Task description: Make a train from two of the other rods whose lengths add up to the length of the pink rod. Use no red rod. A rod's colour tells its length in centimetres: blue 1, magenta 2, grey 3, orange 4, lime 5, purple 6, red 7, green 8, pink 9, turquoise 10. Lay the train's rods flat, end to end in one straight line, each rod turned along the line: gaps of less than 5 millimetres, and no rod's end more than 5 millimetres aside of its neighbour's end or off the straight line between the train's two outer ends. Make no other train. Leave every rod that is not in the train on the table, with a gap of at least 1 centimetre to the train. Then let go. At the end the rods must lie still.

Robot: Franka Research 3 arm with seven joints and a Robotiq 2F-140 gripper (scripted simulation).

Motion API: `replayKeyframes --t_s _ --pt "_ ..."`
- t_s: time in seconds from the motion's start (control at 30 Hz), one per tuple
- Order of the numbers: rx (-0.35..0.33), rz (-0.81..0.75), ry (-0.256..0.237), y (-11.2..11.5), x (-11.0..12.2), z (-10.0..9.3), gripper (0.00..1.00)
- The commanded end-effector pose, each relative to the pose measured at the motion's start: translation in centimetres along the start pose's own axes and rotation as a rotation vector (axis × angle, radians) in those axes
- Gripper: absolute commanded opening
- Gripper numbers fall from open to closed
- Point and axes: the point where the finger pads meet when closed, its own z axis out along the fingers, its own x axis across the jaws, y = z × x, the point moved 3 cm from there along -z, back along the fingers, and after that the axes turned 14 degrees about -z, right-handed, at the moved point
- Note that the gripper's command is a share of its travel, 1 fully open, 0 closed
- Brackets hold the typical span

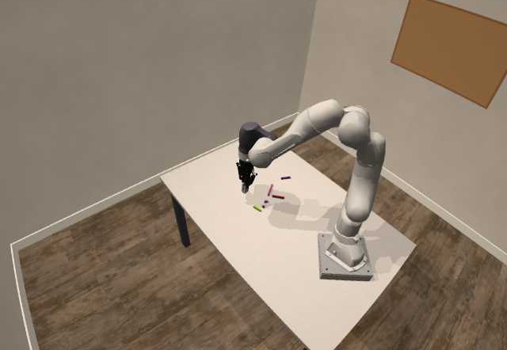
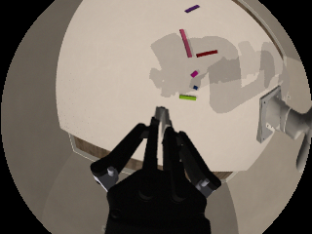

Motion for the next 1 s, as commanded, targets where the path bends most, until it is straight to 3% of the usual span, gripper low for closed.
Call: replayKeyframes --t_s 0.0,0.2,0.97 --pt "0.006 0.048 0.002 0.0 0.0 0.1 0.03" --pt "0.006 0.048 0.002 0.0 0.0 1.0 0.03" --pt "0.006 0.048 0.002 0.0 0.0 8.5 0.03"
